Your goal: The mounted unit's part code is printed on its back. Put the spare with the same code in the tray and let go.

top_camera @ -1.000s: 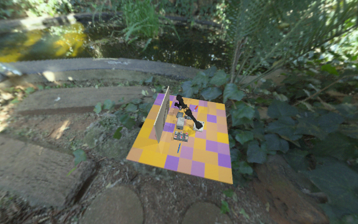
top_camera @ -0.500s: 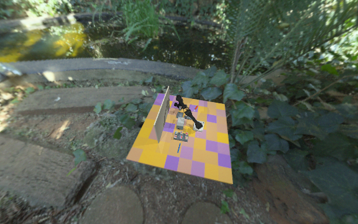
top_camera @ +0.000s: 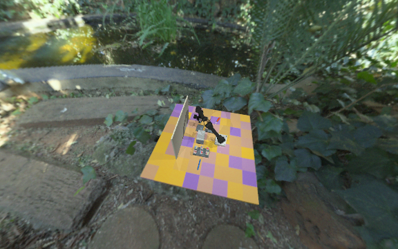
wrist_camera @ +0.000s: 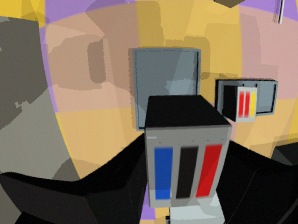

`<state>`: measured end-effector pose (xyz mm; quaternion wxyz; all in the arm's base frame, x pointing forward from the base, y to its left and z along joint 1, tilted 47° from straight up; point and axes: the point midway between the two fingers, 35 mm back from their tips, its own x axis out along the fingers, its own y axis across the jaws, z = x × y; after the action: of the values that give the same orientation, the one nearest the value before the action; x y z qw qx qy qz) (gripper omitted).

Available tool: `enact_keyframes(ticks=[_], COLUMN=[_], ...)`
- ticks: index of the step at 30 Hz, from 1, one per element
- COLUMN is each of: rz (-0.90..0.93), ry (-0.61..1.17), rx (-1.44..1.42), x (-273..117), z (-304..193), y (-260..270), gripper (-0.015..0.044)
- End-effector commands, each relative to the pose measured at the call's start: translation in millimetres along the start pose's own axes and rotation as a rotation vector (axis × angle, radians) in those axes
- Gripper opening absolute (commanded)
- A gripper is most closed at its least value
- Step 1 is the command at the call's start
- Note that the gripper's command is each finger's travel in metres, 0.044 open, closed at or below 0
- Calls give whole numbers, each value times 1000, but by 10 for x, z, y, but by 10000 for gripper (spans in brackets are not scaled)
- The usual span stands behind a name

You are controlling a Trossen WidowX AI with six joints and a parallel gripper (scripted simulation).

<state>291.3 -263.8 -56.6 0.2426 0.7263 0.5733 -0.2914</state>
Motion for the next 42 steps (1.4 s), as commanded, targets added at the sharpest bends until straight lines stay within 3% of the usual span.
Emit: enact_keyframes(ticks=[1,42], rz=[1,1], ry=[4,4], rx=[7,6], x=[40,353], z=[-2,13], y=[-2,33], gripper=[0,0])
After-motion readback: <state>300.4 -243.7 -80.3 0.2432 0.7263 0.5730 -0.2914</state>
